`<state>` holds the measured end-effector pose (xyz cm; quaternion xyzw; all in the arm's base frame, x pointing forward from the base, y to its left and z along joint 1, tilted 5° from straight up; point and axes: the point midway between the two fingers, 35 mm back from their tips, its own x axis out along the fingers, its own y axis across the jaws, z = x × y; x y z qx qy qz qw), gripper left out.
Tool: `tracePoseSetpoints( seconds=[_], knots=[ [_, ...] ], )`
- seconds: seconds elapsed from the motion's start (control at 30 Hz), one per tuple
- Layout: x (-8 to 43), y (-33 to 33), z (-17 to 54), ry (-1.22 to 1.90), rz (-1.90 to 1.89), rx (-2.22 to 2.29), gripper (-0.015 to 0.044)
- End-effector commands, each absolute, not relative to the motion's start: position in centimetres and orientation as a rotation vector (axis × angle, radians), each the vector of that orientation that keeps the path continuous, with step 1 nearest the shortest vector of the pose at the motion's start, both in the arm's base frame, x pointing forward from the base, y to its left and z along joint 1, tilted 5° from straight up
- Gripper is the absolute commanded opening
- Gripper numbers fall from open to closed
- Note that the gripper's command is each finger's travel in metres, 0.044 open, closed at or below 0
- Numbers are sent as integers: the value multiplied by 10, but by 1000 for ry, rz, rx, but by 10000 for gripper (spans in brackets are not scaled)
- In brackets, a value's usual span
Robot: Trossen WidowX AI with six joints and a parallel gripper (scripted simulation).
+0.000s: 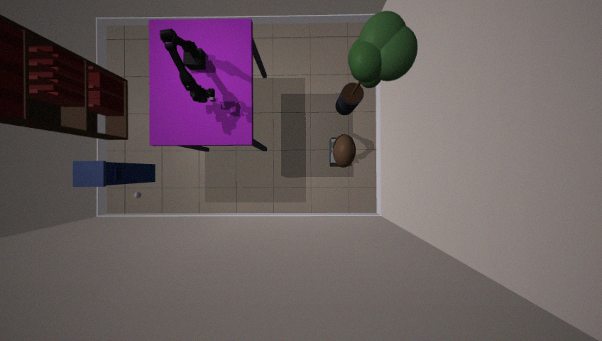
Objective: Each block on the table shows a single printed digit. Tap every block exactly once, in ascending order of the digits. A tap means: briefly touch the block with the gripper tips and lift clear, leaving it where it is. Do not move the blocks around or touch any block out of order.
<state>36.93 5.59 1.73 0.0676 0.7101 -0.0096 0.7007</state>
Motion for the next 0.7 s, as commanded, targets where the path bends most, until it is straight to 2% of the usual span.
tracePoseSetpoints(
  seconds=[0.0,0.67],
  knots=[
    [370,57,17,1572,-23,156,20],
    [370,59,-11,1572,-23,156,20]
  ],
)
